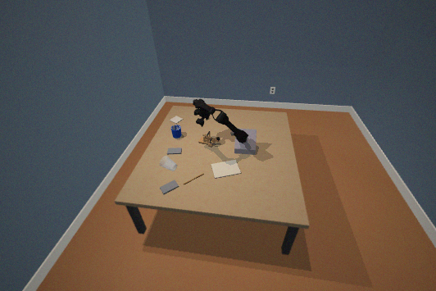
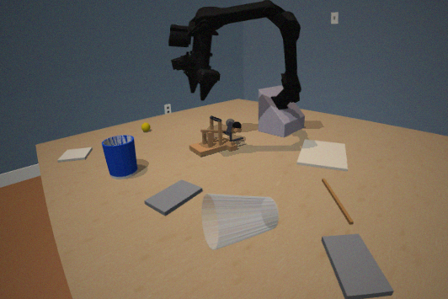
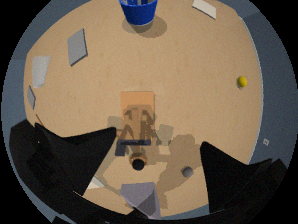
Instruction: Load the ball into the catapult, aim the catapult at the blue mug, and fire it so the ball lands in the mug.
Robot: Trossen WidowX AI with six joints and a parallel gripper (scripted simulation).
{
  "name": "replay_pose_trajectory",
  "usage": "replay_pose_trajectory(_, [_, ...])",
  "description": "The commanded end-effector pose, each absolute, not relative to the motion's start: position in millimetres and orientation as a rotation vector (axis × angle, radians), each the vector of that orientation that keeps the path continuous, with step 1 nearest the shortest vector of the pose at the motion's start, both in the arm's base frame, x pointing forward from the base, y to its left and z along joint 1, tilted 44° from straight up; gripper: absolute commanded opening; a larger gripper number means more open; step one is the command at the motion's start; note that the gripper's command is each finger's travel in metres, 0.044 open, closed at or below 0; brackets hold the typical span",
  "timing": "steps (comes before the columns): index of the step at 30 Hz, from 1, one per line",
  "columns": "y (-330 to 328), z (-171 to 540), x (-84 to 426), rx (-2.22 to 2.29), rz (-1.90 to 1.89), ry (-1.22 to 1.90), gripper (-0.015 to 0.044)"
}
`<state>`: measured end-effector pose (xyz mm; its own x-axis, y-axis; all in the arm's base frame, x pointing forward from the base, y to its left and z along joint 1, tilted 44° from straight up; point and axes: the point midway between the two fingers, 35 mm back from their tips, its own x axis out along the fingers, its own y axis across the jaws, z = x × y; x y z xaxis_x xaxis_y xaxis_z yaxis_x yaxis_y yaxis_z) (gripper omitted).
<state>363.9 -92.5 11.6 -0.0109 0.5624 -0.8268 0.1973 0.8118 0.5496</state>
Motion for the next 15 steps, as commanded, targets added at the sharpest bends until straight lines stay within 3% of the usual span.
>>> replay_pose_trajectory(1, [-101.5, 14.7, 407.3, 0.653, 0.251, 1.465, 0.044])
replay_pose_trajectory(15, [-126.3, 73.1, 537.6, 0.782, 0.153, 1.036, 0.044])
